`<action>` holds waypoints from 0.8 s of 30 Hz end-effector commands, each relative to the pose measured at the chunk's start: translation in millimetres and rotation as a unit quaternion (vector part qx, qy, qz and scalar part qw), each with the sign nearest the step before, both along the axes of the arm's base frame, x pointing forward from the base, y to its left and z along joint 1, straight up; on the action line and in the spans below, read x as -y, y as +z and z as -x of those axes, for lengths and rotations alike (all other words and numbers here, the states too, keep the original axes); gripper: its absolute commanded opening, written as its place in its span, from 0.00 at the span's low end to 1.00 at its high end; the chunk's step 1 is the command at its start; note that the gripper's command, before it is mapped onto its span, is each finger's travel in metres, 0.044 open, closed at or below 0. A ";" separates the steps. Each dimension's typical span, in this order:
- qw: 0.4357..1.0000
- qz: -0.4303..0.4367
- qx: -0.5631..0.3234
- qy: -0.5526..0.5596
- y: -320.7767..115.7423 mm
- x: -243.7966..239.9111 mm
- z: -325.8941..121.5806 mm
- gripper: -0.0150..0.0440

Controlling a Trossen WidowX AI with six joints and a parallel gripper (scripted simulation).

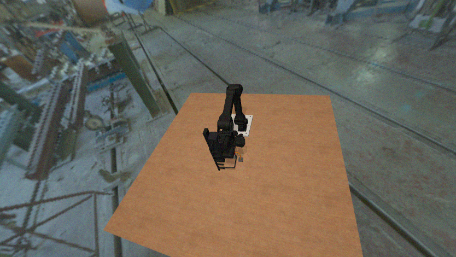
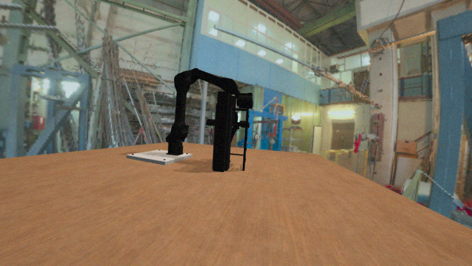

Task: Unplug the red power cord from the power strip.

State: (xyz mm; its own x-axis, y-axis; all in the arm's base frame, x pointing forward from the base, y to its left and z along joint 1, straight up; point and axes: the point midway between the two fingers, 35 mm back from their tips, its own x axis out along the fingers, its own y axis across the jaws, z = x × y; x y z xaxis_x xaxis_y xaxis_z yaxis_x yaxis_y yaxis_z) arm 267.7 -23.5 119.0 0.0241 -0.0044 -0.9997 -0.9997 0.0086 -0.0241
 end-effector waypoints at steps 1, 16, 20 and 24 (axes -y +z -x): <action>1.000 0.000 0.000 0.000 0.2 0.0 -0.1 0.35; 1.000 0.000 0.000 0.000 0.2 -7.1 -1.1 0.25; 1.000 -0.001 0.000 0.001 0.2 -13.6 -1.8 0.25; 1.000 -0.001 0.000 0.001 0.2 -20.2 -2.3 0.25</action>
State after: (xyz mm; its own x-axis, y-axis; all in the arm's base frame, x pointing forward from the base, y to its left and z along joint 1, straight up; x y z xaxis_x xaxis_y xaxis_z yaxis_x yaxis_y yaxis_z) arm 268.3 -21.8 118.8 0.0194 -0.0467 -0.9987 -0.9996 0.0171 -0.0202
